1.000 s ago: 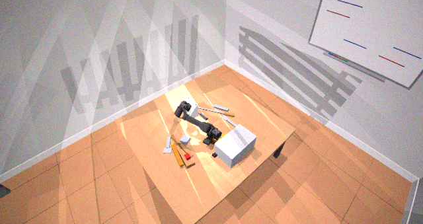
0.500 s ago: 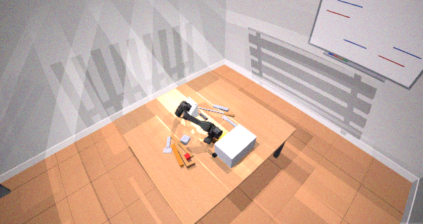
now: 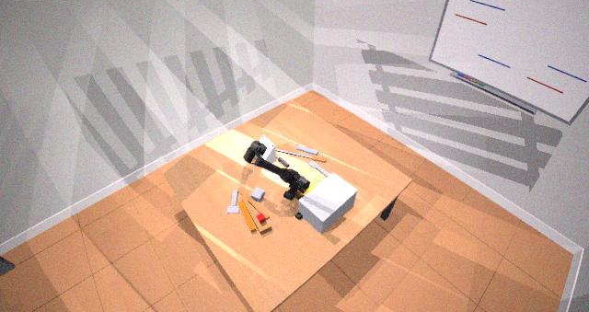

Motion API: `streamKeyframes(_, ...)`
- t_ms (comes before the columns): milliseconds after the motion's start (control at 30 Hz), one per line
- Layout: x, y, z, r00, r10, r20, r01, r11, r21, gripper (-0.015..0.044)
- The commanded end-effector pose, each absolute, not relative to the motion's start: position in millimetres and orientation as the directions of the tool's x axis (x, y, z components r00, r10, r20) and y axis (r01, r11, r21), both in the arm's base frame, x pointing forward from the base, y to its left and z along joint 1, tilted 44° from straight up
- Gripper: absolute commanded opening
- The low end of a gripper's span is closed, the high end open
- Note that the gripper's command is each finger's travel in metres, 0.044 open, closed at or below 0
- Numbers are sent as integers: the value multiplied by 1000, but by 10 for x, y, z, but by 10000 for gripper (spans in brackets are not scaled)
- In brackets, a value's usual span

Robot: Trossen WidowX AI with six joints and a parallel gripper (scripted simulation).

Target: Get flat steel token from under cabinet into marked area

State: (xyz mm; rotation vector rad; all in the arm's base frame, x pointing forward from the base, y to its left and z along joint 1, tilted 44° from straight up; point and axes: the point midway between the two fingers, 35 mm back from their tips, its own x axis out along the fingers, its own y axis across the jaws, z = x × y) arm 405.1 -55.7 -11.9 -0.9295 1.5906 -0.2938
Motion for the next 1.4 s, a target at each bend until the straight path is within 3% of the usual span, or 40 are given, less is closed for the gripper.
streamKeyframes(0, 3994, -567, -124, 23, -697, -717, -409, 648, -642, 0)
streamKeyframes(1367, 3635, -698, -14, 21, -697, -716, -411, 647, -642, 0)
